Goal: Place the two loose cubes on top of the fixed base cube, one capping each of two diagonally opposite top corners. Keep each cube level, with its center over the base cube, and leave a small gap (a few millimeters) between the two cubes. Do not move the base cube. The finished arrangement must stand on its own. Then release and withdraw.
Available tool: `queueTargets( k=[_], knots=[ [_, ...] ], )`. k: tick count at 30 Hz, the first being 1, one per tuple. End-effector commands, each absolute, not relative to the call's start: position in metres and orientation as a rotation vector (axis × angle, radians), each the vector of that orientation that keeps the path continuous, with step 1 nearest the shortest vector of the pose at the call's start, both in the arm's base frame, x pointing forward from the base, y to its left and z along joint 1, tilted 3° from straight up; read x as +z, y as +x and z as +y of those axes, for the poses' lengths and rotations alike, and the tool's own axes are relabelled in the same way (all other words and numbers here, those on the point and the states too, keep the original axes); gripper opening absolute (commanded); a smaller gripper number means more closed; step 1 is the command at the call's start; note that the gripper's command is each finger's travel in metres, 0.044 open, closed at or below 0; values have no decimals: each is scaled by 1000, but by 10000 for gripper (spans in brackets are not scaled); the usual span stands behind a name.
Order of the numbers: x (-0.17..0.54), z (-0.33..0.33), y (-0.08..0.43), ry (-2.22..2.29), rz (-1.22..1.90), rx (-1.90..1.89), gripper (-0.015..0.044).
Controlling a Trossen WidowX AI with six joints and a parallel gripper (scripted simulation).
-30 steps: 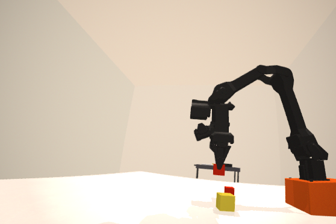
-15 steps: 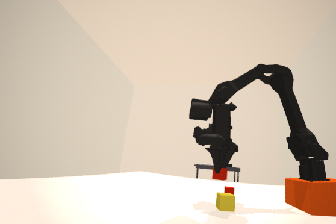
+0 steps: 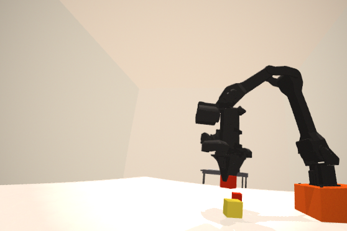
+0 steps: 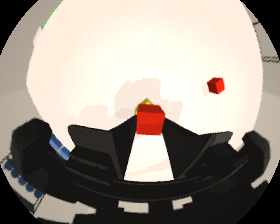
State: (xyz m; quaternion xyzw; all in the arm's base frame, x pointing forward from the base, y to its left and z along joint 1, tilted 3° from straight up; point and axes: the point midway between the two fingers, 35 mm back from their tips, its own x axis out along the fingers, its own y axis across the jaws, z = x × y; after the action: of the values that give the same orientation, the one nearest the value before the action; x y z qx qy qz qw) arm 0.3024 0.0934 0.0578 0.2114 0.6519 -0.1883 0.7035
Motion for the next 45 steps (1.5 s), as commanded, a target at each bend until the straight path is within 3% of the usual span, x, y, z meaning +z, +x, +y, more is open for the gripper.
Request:
queueTargets(
  k=[1, 37, 41, 45],
  knots=[
    [57, 93, 303, 472, 1446, -424, 105],
    [30, 92, 305, 474, 1445, -427, 105],
    [30, 92, 305, 474, 1445, -427, 205],
    [30, 92, 305, 474, 1445, -427, 205]
  ],
)
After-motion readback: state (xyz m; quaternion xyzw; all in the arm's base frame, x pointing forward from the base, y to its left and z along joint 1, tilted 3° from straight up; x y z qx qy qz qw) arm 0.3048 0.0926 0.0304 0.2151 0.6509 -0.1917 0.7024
